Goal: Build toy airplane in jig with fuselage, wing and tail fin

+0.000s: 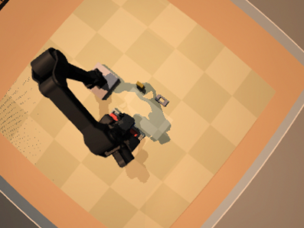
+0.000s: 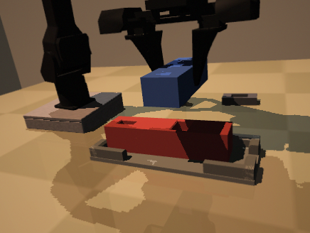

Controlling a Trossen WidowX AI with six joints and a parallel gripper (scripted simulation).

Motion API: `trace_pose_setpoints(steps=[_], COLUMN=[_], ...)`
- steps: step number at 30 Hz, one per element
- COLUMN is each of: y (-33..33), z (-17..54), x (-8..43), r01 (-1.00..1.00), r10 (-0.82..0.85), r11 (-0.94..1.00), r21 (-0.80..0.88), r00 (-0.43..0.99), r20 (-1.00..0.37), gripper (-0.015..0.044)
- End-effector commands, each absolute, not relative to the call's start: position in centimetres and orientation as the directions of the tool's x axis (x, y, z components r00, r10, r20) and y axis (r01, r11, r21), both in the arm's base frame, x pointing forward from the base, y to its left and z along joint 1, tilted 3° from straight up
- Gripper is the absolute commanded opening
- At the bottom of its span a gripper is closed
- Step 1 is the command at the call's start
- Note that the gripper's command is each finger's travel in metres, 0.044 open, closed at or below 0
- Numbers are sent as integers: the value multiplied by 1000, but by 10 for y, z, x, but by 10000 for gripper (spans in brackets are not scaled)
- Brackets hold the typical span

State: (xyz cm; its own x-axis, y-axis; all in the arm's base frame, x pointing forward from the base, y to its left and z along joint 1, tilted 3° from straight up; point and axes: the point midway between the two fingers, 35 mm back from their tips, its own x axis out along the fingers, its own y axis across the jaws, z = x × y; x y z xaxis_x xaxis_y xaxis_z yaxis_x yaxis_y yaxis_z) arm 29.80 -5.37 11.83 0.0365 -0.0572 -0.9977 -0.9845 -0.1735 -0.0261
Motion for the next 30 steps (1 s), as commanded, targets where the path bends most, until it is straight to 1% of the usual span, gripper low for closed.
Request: trace_pose_setpoints(steps=[1,14,30], y=[-55,-55,-57], z=[119,118,93], x=[298,298,299], r01=[-983,-983,-983], r10=[-62,-62,-62], r11=[-180,-180,-180], r21=[-29,-29,-29], r00=[40,40,40], r20=[-997,-997,-997], gripper=[195,195,195])
